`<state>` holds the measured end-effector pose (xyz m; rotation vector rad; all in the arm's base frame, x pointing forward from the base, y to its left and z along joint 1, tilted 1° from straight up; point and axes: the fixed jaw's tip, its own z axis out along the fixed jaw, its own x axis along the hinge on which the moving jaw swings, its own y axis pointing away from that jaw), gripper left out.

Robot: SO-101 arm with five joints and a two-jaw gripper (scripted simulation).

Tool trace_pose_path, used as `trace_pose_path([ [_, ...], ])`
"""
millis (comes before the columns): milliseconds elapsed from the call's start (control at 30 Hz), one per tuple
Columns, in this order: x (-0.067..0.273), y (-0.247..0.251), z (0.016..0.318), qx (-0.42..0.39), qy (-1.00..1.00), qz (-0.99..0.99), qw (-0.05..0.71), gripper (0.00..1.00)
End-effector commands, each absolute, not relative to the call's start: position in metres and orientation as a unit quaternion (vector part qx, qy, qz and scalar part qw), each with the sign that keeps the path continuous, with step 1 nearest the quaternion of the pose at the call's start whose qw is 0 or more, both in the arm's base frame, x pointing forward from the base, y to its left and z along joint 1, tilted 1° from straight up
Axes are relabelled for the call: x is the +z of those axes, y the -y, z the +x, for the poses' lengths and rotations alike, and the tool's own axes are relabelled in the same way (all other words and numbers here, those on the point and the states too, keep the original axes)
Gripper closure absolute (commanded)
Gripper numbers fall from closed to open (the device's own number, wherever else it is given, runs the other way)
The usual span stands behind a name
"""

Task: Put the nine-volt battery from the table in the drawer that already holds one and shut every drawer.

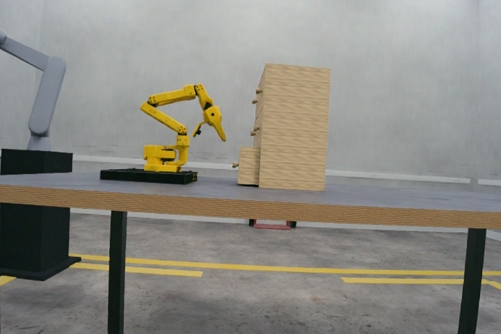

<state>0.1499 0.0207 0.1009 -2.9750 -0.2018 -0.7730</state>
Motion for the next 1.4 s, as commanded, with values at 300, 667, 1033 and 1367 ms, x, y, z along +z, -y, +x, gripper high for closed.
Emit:
trace_pose_path([
  [300,0.102,-0.022,0.150,-0.250,0.074,-0.965,0.031,0.79],
  [667,0.102,-0.022,0.150,-0.250,0.074,-0.965,0.031,0.79],
  [1033,0.124,-0.008,0.142,-0.359,0.055,-0.932,0.018,0.79],
  [1367,0.149,0.004,0.134,-0.472,0.038,-0.881,-0.007,0.79],
])
